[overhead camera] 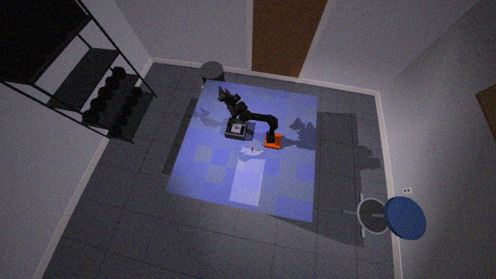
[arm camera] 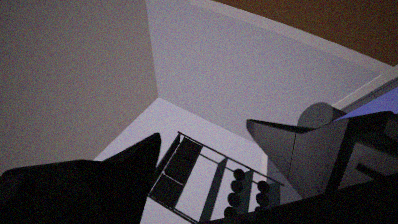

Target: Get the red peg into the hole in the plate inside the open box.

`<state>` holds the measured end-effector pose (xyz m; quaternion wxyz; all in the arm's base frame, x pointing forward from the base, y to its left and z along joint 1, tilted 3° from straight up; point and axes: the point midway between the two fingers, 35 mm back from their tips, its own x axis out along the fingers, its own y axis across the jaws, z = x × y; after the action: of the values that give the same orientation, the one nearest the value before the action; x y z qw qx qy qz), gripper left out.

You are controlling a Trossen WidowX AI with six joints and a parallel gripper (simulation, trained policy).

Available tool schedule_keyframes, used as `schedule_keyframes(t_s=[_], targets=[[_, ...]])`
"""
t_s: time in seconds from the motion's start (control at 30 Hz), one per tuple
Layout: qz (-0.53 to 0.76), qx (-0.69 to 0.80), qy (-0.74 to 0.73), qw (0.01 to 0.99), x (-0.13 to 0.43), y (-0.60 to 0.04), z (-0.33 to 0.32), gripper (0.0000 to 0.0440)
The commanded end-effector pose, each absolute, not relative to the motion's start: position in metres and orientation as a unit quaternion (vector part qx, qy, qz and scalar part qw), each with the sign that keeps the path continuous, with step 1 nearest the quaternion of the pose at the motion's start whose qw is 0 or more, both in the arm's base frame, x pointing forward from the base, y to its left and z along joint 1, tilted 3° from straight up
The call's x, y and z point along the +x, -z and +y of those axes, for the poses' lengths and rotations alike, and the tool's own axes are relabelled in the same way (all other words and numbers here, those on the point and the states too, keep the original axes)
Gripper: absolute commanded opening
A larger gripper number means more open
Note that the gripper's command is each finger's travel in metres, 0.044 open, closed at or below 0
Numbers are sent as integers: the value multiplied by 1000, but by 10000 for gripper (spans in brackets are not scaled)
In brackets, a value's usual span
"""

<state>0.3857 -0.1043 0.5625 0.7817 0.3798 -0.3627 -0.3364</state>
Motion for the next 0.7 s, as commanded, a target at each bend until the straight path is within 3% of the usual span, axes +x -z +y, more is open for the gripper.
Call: schedule_keyframes(t_s=[0.0, 0.67], targets=[[-322, 377, 325, 805, 396, -547, -90, 440], [2, 330, 265, 906, 420, -406, 9, 440]])
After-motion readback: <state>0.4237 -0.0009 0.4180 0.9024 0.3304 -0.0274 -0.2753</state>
